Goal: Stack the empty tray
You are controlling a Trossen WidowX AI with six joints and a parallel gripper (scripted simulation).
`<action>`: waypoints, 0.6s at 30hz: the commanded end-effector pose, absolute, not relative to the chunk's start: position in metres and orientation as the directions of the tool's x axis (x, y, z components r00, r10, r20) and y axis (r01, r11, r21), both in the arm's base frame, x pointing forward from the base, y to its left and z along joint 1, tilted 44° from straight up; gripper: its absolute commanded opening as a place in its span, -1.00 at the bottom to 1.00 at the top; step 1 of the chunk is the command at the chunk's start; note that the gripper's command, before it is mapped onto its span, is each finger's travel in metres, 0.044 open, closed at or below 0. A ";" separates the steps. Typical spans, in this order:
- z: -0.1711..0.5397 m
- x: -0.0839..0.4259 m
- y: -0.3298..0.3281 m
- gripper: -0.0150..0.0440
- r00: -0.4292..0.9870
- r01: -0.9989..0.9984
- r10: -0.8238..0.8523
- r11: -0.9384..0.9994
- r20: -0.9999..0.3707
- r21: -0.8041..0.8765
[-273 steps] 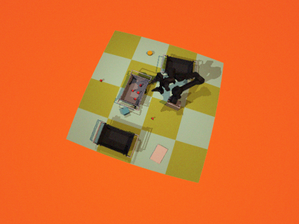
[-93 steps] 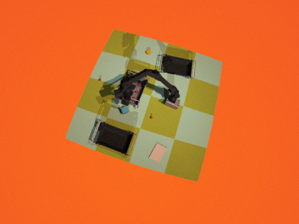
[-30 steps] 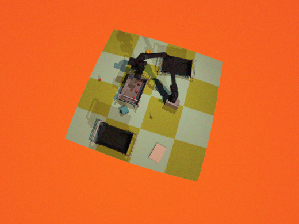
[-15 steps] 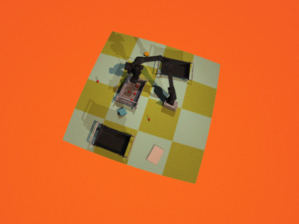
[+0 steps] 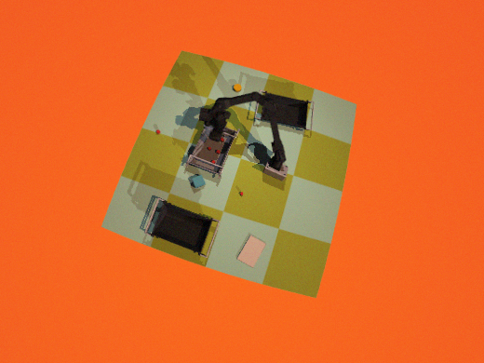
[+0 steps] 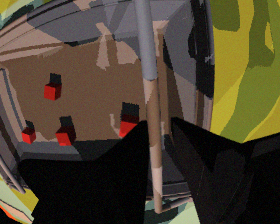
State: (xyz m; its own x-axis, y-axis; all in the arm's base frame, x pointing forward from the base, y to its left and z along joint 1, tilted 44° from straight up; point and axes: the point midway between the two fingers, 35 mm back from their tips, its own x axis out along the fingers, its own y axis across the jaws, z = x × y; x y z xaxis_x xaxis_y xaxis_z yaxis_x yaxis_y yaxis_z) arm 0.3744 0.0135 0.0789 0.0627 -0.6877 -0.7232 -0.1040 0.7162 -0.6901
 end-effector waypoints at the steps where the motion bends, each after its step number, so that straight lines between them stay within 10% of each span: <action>1: 0.096 0.376 0.028 -0.22 0.077 -0.097 -0.687 0.716 -0.723 -0.691; 18: 0.101 0.374 0.032 -0.22 0.073 -0.104 -0.685 0.717 -0.724 -0.689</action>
